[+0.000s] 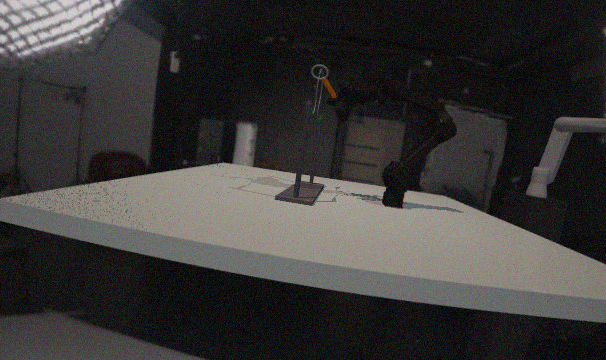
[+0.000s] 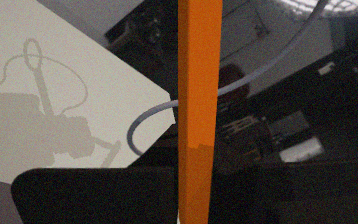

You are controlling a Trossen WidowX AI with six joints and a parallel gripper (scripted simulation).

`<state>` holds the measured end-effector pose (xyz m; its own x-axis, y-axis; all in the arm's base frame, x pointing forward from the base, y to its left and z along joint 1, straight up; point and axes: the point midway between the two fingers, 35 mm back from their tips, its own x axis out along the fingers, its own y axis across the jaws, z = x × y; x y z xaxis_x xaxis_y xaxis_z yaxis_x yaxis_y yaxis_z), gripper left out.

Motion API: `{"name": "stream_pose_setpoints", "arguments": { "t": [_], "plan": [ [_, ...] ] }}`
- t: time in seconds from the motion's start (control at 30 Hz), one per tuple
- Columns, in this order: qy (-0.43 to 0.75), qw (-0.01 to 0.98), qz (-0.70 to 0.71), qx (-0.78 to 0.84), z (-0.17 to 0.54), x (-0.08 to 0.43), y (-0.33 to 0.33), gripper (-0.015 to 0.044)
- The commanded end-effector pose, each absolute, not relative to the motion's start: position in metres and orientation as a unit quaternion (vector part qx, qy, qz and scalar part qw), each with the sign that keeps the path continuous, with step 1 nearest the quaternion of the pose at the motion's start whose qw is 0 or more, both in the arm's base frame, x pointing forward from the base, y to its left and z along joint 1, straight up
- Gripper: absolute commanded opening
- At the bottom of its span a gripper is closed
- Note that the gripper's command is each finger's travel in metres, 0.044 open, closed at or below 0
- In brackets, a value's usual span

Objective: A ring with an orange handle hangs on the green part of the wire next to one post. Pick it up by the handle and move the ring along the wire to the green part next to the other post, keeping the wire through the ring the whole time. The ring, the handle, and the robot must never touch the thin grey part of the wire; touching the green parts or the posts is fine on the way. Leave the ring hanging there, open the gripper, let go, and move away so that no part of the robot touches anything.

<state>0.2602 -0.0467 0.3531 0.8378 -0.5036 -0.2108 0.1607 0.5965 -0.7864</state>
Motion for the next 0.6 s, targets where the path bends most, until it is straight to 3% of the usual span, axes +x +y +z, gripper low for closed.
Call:
{"name": "stream_pose_setpoints", "arguments": {
  "t": [0.0, 0.57],
  "plan": [
    [0.209, 0.854, -0.199, -0.433, 0.3534, 0.2591, -0.0489, -0.0150],
    [0.191, 0.796, -0.220, -0.531, 0.3621, 0.2586, -0.0541, -0.0150]
  ]
}}
